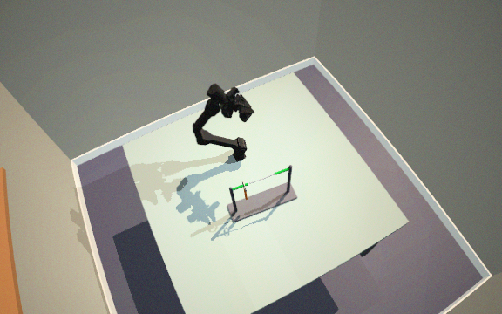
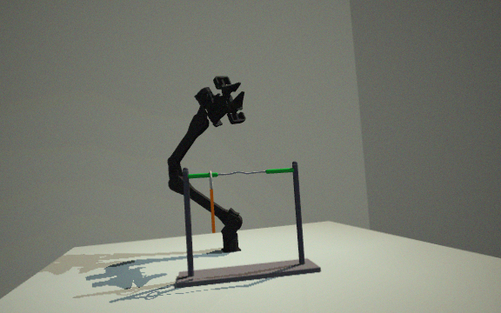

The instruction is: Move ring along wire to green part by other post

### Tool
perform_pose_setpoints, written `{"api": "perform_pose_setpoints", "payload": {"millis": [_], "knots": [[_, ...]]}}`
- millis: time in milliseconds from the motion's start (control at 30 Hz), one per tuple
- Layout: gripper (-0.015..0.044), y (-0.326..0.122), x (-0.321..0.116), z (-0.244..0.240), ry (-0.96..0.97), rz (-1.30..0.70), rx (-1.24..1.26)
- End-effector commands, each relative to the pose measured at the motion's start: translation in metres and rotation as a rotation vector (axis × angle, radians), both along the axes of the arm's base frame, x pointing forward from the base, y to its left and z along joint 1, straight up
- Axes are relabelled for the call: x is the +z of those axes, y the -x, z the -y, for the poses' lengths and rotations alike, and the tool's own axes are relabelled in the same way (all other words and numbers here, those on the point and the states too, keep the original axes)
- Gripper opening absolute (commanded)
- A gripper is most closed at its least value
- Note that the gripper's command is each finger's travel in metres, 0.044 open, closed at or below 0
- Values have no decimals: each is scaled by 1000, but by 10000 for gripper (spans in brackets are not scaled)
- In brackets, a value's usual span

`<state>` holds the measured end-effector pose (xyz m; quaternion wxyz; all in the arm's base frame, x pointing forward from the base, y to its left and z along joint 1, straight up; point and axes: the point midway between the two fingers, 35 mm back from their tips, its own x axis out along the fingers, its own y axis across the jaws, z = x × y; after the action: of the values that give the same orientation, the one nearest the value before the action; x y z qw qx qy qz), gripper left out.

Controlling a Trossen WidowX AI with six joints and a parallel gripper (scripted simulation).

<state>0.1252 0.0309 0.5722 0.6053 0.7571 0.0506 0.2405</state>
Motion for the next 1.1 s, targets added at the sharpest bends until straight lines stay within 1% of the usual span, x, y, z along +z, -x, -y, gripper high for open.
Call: {"api": "perform_pose_setpoints", "payload": {"millis": [0,267,533,800,1067], "knots": [[160,-5,-12,-16,120,48,-57],[160,-28,-43,-40,372,122,-178],[160,-61,-83,-50,623,157,-282],[160,-97,-130,-43,865,157,-363],[160,-127,-184,-20,1090,128,-417]]}}
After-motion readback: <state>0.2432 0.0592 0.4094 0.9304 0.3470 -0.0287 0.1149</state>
